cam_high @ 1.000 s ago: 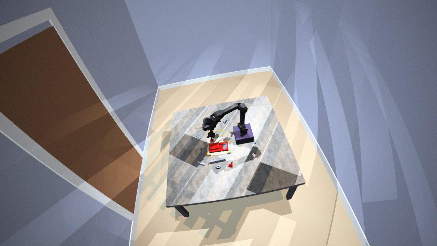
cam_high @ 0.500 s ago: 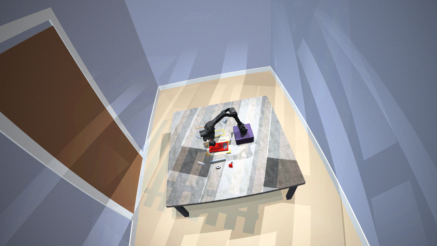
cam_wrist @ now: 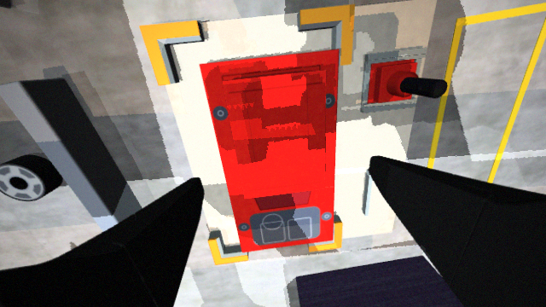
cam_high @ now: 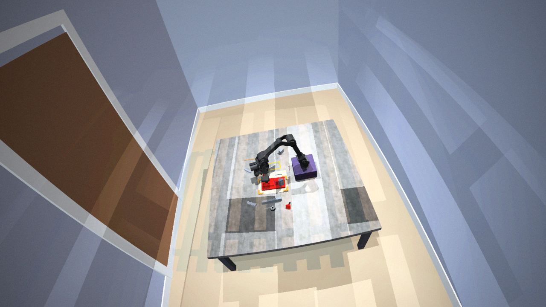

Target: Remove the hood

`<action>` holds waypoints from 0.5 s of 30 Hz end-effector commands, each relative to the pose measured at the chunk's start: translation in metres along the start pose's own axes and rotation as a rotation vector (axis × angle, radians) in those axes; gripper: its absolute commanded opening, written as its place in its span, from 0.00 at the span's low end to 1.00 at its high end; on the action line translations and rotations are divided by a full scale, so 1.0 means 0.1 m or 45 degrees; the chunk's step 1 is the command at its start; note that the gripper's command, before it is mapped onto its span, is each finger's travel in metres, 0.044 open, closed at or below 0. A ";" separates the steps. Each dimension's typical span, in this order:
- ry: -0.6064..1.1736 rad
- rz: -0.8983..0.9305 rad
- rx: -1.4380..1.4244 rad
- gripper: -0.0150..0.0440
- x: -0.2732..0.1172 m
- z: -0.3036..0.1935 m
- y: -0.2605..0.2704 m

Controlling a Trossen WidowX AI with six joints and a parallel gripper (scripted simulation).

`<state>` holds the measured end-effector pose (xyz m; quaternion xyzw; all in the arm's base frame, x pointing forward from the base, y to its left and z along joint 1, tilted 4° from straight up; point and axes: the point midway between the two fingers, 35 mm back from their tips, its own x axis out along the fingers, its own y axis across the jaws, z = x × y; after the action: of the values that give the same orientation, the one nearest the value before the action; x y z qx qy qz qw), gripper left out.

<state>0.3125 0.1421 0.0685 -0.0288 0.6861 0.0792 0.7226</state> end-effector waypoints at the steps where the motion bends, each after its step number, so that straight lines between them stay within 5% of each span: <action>1: 0.008 0.003 -0.001 1.00 0.05 -0.01 0.00; 15: 0.008 0.003 -0.001 1.00 0.15 -0.01 0.00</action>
<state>0.3133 0.1429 0.0584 -0.0294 0.6858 0.0800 0.7228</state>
